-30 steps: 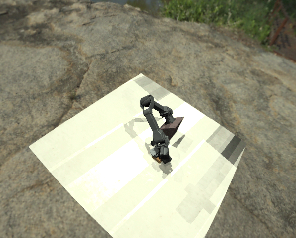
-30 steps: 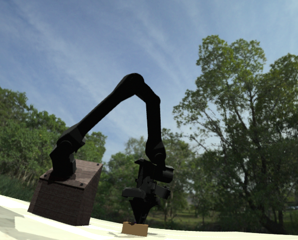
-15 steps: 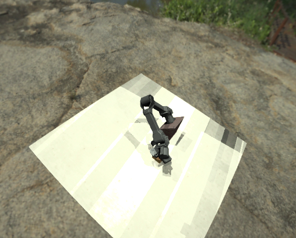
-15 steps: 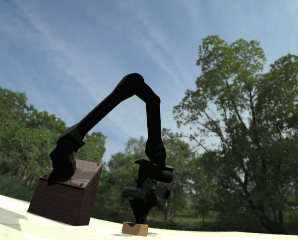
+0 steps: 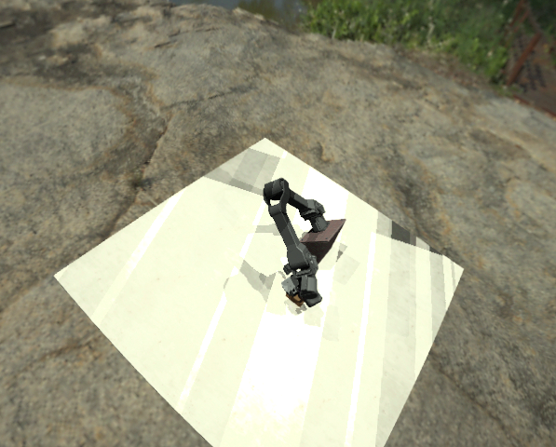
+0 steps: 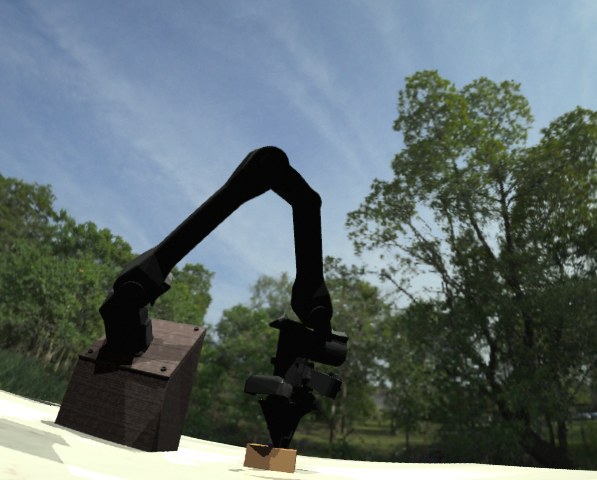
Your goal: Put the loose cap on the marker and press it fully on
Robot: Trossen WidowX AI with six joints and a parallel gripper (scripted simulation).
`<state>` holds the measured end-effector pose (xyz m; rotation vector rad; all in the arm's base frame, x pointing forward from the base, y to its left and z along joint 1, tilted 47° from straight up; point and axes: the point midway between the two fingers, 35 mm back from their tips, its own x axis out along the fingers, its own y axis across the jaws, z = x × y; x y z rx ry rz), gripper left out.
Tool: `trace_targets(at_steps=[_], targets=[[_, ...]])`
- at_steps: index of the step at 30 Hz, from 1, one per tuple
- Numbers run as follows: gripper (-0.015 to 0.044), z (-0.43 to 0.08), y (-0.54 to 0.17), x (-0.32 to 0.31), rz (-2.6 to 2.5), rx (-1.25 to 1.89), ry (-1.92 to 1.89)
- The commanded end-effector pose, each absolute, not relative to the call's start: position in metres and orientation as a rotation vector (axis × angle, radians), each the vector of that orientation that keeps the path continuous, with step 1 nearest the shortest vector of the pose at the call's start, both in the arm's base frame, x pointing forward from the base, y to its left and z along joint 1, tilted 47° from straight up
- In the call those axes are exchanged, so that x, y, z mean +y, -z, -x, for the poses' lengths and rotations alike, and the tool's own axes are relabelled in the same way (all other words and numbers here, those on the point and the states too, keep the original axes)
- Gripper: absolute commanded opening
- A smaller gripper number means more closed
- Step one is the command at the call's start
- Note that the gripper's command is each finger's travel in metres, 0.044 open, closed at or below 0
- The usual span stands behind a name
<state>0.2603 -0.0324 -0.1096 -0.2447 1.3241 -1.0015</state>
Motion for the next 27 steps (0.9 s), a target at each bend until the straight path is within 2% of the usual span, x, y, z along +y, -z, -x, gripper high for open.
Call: trace_targets(at_steps=[1,13,16,20,25,27], targets=[[0.0131,-0.260,0.110,-0.032,0.243,1.325,1.002],[0.0440,-0.260,0.110,-0.032,0.243,1.325,1.002],[0.0440,-0.263,0.102,-0.023,0.241,1.325,0.999],[0.0440,-0.268,0.061,0.022,0.237,1.325,0.994],[0.0440,-0.268,0.059,0.024,0.237,1.325,0.994],[0.0387,-0.266,0.056,0.030,0.297,1.367,0.944]])
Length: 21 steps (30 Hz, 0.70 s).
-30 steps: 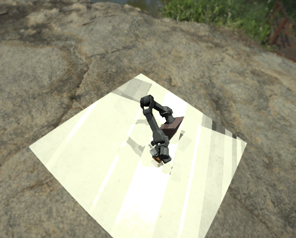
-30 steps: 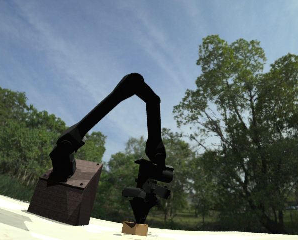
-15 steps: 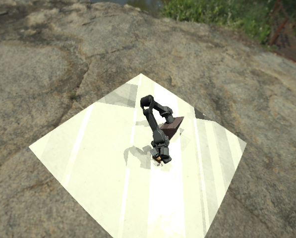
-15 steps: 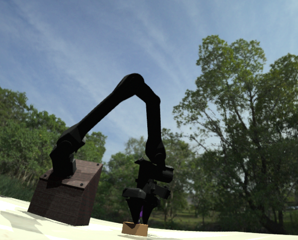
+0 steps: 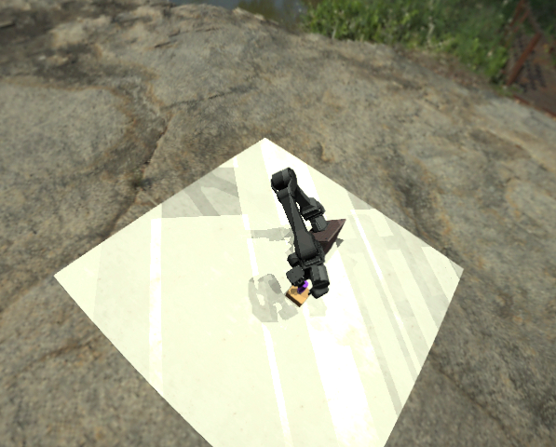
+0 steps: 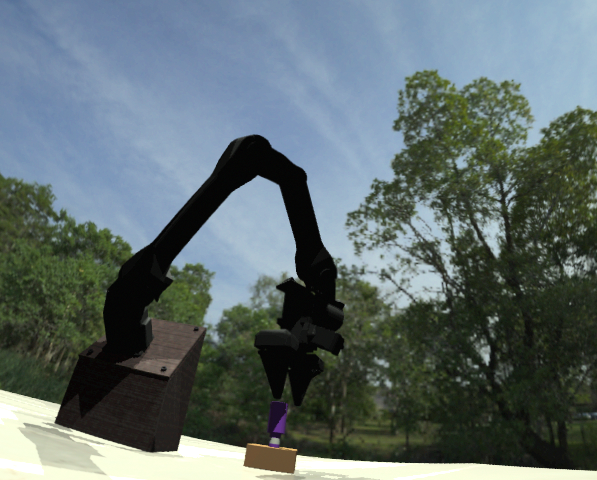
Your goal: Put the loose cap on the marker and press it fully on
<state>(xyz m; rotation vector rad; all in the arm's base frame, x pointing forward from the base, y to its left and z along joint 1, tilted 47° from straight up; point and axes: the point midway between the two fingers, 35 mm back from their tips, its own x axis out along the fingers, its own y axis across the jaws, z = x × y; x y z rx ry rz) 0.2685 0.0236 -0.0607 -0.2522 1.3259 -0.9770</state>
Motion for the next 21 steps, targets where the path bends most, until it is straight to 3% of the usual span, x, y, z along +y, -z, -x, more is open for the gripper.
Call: trace_targets(at_steps=[1,15,21], targets=[[0.0361,-0.263,0.052,0.037,0.372,1.417,0.880],[0.0000,-0.258,0.044,0.049,0.507,1.503,0.760],[0.0000,-0.258,0.044,0.049,0.507,1.503,0.760]])
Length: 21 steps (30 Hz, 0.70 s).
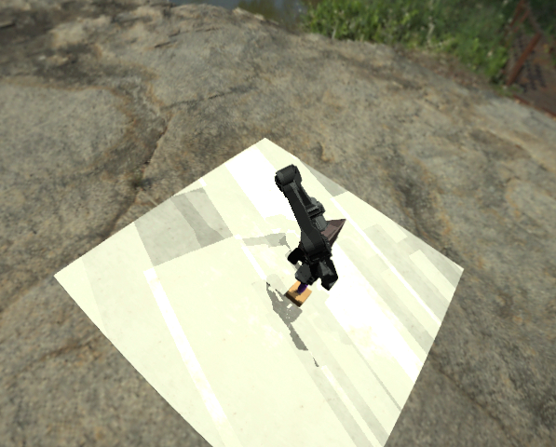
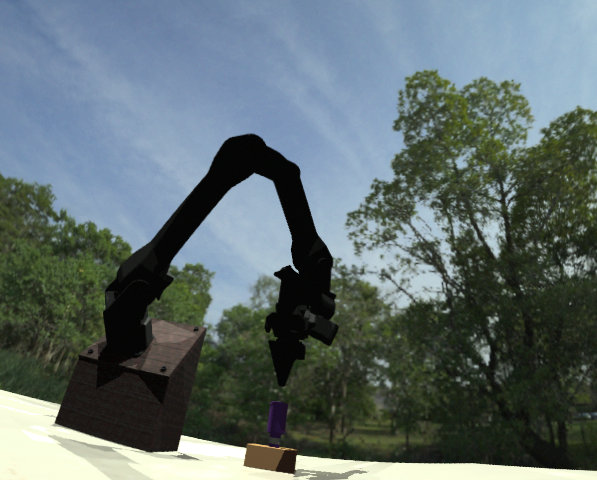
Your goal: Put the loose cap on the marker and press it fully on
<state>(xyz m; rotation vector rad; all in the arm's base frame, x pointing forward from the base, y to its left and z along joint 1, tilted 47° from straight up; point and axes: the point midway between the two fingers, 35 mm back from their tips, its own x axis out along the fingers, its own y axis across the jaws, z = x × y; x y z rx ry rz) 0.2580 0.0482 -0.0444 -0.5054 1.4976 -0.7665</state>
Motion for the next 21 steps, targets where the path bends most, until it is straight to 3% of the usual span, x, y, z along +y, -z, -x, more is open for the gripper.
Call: trace_targets(at_steps=[1,21], targets=[[0.0000,-0.258,0.044,0.049,0.507,1.503,0.760],[0.0000,-0.256,0.060,0.032,0.508,1.502,0.761]])
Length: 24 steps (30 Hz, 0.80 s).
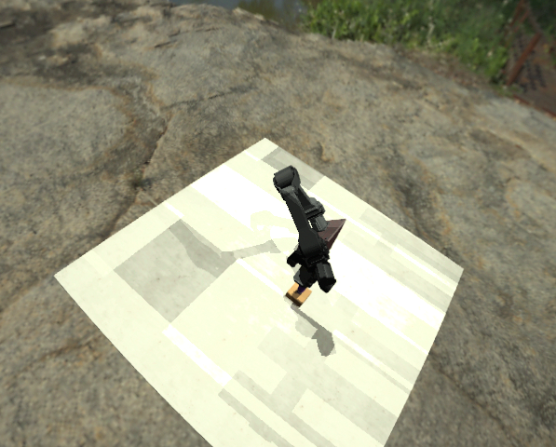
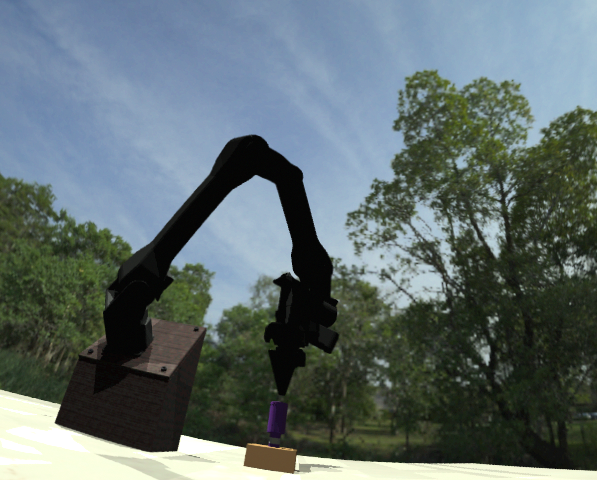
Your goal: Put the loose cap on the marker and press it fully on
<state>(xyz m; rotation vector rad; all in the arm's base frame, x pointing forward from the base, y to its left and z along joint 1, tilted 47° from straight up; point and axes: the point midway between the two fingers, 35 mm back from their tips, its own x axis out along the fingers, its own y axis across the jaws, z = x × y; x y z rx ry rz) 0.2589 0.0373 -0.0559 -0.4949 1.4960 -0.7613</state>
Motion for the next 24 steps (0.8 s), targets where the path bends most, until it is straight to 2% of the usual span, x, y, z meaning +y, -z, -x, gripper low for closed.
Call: trace_targets(at_steps=[1,24], targets=[[0.0000,-0.256,0.061,0.031,0.508,1.502,0.761],[0.0000,-0.259,0.069,0.025,0.492,1.489,0.758]])
